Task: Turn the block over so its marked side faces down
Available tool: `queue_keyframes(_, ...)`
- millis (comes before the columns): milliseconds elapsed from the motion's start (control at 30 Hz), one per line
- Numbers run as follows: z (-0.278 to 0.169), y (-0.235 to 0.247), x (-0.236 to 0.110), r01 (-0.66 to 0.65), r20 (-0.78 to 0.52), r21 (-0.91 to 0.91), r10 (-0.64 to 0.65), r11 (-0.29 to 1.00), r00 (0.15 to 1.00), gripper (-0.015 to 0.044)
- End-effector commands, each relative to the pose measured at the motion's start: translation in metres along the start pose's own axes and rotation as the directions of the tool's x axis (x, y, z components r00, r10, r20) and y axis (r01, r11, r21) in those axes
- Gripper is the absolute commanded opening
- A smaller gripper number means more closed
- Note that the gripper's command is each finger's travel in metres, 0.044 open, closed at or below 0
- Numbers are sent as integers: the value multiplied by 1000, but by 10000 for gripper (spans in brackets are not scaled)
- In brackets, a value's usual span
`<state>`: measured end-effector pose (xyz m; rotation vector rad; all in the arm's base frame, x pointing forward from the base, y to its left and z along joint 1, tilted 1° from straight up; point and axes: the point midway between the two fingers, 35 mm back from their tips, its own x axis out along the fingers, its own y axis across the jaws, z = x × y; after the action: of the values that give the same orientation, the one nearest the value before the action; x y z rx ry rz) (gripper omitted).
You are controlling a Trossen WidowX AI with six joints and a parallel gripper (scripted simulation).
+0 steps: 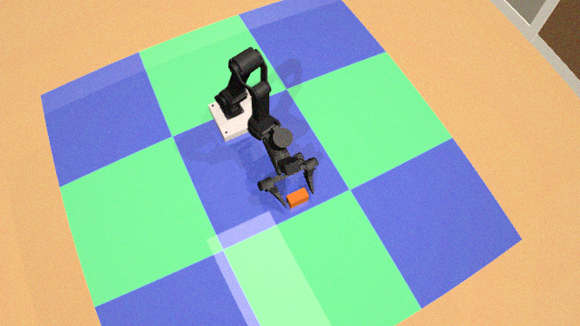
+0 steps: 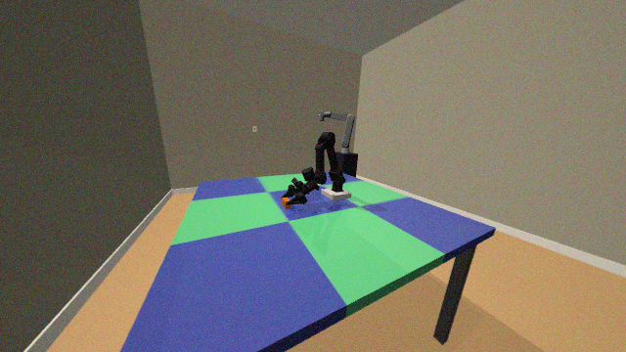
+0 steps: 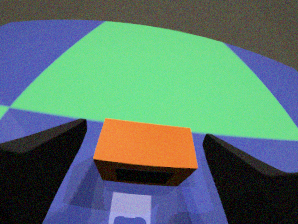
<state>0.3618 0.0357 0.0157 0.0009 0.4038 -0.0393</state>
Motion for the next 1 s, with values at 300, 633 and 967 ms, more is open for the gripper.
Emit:
queue_keyframes(300, 24, 6, 10, 0, -279, 6, 2, 1000, 960, 440)
queue_keyframes(633, 59, 0, -46, 4, -561, -2, -4, 1000, 828, 440)
queue_keyframes(967, 59, 0, -46, 4, -561, -2, -4, 1000, 828, 440)
